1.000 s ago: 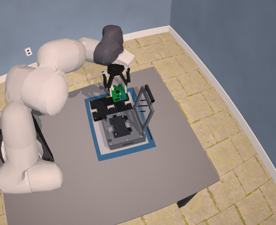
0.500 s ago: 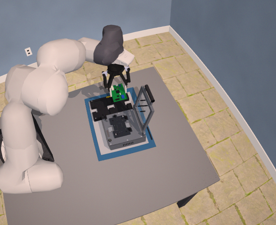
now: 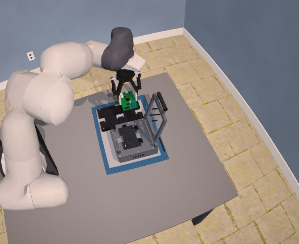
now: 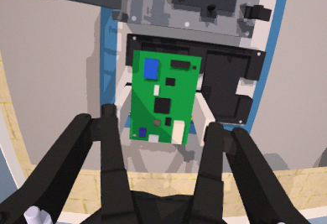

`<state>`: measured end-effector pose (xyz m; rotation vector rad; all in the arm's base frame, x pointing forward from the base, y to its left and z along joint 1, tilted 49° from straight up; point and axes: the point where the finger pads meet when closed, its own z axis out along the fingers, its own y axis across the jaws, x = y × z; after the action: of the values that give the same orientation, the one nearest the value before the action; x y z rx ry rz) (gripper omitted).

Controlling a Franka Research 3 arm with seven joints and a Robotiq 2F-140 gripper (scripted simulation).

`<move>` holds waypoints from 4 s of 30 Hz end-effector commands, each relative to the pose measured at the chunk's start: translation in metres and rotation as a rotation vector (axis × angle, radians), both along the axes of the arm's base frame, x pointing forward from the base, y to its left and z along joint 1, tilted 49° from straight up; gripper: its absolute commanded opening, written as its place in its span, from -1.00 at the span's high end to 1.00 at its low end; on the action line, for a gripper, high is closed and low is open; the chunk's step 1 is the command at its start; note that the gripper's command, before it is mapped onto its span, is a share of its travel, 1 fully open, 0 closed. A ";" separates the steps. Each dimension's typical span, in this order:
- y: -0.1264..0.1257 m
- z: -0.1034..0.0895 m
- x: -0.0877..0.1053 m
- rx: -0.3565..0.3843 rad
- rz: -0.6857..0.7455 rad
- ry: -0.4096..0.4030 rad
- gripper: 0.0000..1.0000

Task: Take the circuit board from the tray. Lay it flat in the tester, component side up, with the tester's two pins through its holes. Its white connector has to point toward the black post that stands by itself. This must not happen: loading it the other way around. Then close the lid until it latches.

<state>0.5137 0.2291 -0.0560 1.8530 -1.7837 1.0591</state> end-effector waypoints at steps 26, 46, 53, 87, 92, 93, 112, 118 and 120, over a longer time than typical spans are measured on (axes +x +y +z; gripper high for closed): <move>-0.002 0.001 -0.001 0.004 -0.005 -0.008 0.09; -0.022 0.022 -0.010 0.004 -0.005 -0.008 0.09; -0.036 0.037 -0.017 0.004 -0.005 -0.008 0.09; -0.102 0.106 -0.050 0.004 -0.005 -0.008 0.09; -0.107 0.112 -0.052 0.004 -0.005 -0.008 0.09; -0.107 0.112 -0.052 0.004 -0.005 -0.008 0.09; -0.114 0.120 -0.056 0.004 -0.005 -0.008 0.09; -0.114 0.120 -0.056 0.004 -0.005 -0.008 0.09; -0.114 0.120 -0.056 0.004 -0.005 -0.008 0.09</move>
<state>0.4574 0.1138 0.0639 1.8401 -1.7993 1.0645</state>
